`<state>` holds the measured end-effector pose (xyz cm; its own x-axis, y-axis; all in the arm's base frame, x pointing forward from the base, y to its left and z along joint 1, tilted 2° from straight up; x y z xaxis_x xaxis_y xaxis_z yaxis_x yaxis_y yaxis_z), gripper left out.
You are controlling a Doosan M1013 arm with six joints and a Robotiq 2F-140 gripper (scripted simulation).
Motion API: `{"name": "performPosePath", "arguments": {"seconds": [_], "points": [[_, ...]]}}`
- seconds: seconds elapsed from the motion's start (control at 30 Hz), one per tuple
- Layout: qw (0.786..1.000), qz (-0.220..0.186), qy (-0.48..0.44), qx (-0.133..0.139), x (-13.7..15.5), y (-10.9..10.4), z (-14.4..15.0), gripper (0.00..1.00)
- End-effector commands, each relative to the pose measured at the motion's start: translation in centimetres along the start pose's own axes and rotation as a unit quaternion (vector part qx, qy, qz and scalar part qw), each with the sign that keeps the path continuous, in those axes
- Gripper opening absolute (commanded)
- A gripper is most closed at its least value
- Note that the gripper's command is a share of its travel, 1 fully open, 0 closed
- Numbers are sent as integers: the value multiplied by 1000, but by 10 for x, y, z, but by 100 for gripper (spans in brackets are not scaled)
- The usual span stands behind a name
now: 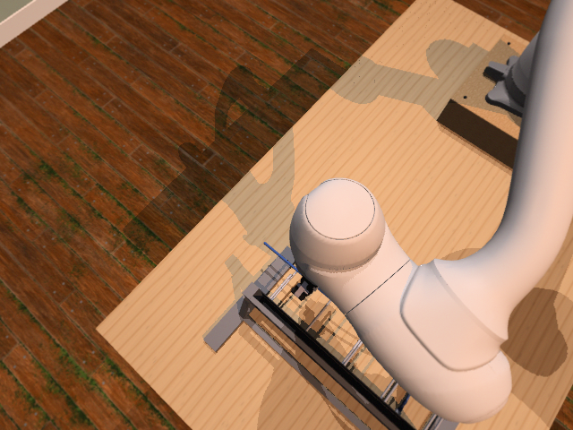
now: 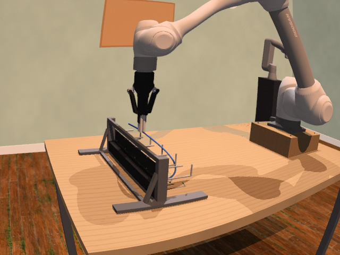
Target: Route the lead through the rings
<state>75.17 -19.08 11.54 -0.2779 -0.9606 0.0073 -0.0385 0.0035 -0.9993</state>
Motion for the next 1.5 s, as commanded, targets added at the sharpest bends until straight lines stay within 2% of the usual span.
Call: {"name": "performPosePath", "arguments": {"seconds": [0.0, 0.53, 1.47], "points": [[1000, 0, 0, 0, 0, 2, 0, 0], [1000, 0, 0, 0, 0, 25, 0, 0], [1000, 0, 0, 0, 0, 35, 0, 0]]}}
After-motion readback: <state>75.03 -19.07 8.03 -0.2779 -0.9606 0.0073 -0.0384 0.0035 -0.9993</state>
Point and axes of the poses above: the point where the finger pads meet when closed, its own y axis out along the fingers, its own z axis across the jaws, x = y × z, the point moved 10 cm from there along -y, back along the fingers, and after that the axes turned 10 degrees about y, right-handed, at the moved point
